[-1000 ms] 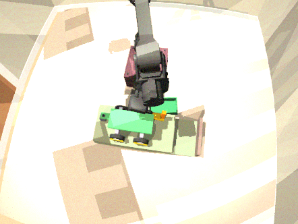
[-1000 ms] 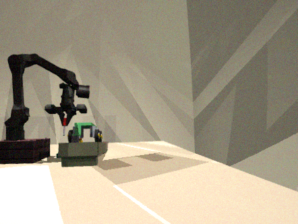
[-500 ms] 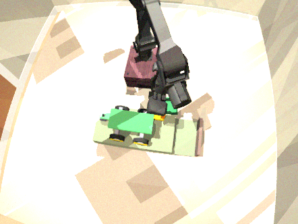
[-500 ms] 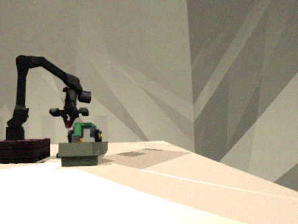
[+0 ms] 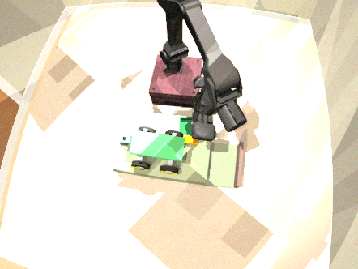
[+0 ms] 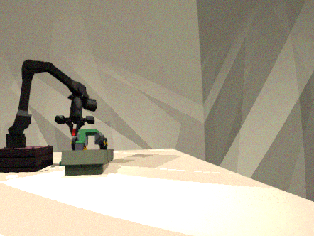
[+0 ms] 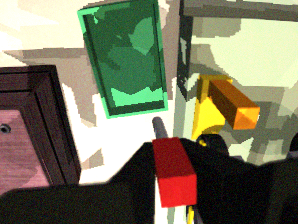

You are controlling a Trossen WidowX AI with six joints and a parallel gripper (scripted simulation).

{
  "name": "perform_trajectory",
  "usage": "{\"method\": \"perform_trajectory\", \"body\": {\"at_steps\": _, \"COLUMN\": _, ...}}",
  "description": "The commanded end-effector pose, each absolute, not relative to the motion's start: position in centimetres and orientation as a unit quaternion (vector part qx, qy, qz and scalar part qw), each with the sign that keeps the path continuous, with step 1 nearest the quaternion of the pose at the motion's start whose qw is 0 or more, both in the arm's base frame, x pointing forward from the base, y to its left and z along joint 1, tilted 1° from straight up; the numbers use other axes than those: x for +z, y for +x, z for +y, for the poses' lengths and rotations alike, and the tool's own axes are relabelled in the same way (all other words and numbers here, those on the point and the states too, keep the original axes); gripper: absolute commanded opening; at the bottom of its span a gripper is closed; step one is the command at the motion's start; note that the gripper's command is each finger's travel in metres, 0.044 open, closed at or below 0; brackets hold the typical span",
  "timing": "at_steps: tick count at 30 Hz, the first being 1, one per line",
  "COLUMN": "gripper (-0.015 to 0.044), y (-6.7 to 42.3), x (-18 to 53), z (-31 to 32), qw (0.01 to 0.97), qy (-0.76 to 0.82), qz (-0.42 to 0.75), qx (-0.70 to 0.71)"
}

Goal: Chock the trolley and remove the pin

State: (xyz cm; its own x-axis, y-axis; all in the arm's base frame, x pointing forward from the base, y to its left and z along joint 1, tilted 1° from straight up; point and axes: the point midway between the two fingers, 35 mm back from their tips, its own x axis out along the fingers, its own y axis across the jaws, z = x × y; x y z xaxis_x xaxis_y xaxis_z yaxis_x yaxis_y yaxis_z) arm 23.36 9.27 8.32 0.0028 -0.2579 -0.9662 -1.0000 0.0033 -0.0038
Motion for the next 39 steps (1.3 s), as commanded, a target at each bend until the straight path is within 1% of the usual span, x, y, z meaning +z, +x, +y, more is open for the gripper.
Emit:
{"method": "perform_trajectory", "body": {"at_steps": 1, "gripper": 0.0000, "y": 23.27, "x": 8.34, "z": 9.26, "qw": 0.415, "qy": -0.576, "qz": 0.536, "qx": 0.456}}
{"method": "perform_trajectory", "body": {"at_steps": 22, "gripper": 0.0000, "y": 23.08, "x": 8.41, "z": 8.88, "qw": 0.254, "qy": -0.686, "qz": 0.320, "qx": 0.602}}
{"method": "perform_trajectory", "body": {"at_steps": 39, "gripper": 0.0000, "y": 23.17, "x": 8.38, "z": 8.53, "qw": 0.101, "qy": -0.713, "qz": 0.127, "qx": 0.682}}
